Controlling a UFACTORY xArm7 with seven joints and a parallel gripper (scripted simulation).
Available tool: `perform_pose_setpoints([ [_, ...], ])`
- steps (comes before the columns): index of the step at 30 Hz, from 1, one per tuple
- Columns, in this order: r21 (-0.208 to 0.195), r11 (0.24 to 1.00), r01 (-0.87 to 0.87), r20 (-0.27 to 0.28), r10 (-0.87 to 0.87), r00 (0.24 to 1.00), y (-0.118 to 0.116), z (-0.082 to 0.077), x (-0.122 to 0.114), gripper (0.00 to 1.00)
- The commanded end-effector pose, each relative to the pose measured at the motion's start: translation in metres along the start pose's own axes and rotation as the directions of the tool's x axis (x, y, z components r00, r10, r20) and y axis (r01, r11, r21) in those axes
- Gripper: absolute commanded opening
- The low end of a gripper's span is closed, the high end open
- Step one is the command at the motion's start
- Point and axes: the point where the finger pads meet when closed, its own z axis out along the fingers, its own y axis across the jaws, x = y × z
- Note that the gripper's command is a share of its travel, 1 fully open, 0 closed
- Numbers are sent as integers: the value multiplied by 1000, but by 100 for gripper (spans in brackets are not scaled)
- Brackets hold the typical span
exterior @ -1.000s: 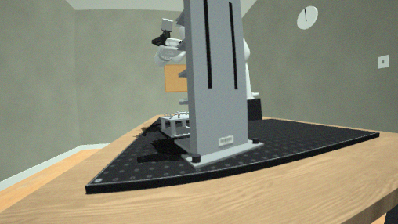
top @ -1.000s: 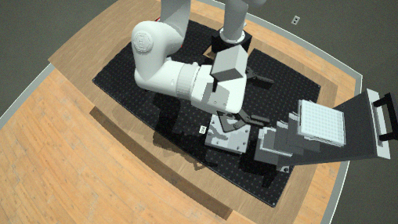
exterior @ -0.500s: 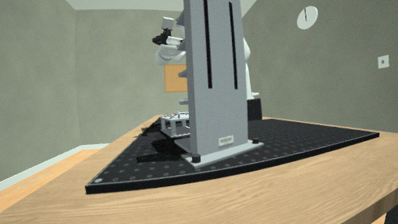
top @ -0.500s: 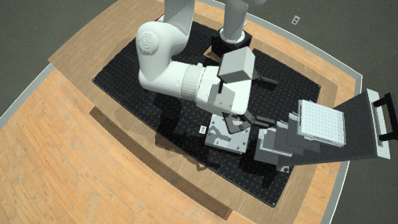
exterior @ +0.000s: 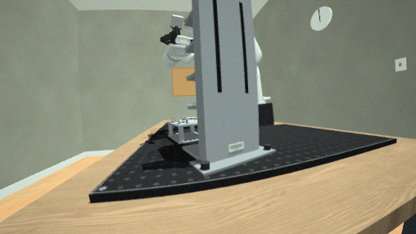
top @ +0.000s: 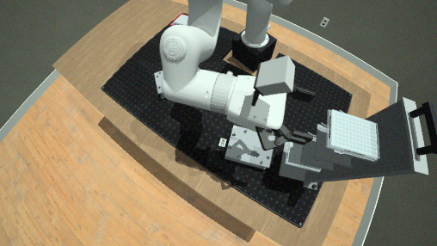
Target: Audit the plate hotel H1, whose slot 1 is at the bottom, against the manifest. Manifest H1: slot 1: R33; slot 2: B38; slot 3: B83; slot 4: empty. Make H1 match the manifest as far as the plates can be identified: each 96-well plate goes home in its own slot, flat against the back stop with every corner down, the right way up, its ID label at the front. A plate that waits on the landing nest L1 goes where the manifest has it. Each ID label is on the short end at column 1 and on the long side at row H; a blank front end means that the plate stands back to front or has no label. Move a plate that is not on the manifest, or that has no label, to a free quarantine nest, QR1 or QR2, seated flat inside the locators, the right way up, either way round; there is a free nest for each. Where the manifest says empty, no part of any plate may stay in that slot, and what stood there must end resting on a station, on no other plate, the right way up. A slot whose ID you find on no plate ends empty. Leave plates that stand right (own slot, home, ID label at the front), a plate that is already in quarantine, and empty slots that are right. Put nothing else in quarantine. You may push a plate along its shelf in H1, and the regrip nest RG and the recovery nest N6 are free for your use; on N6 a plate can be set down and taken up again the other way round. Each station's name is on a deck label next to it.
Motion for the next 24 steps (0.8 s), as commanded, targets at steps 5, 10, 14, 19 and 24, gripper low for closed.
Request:
perform_pose_setpoints([
  [5,0,1000,4,1,-4,1000,1,10,1,100],
  [10,0,1000,4,0,-4,1000,1,18,1,100],
  [14,0,1000,4,0,-4,1000,1,25,1,100],
  [19,0,1000,4,0,-4,1000,1,30,1,100],
  [24,0,1000,4,0,-4,1000,1,38,1,100],
])
